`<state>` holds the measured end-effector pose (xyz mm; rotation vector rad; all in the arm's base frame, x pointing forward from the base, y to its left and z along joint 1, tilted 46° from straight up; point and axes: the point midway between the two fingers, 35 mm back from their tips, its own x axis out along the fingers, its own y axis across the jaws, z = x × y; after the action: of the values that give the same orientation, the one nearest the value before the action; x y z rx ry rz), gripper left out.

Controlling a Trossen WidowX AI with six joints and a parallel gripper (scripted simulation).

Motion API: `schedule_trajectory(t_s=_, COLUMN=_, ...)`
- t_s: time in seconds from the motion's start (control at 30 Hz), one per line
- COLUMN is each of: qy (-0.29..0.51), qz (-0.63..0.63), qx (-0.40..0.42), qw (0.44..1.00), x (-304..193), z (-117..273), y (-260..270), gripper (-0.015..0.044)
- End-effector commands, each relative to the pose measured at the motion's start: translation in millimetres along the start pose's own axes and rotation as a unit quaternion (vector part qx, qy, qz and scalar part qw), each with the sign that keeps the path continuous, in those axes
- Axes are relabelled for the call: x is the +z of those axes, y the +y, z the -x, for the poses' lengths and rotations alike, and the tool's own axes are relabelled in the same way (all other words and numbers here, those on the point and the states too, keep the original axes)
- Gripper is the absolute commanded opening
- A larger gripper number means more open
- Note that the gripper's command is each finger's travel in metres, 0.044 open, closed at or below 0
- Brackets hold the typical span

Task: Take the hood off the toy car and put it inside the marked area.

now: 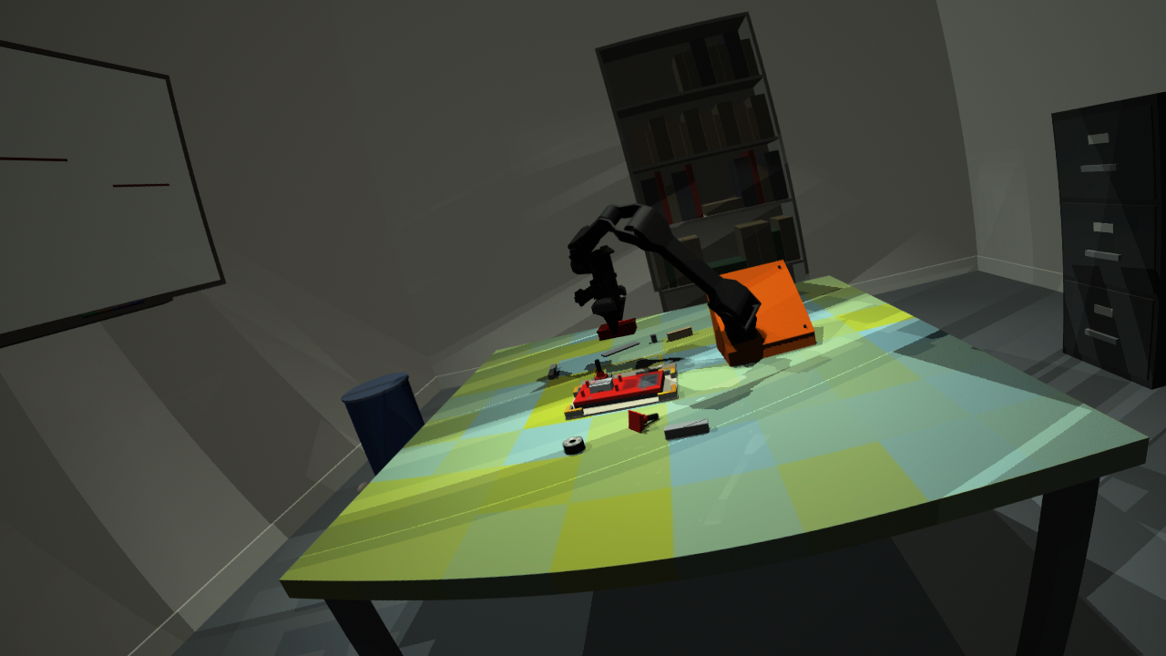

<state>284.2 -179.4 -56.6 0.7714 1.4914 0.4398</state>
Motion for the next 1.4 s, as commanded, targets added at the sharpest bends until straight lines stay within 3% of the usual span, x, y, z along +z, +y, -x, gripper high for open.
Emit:
schedule_trajectory(t_s=0.0, qy=0.002, qz=0.001, qx=-0.001, qw=1.000, x=0, z=-5, y=0, gripper=0.0000)
schedule_trajectory(t_s=1.37, qy=0.001, qz=0.001, qx=0.000, qw=1.000, x=1, z=-43, y=-1, gripper=0.0000)
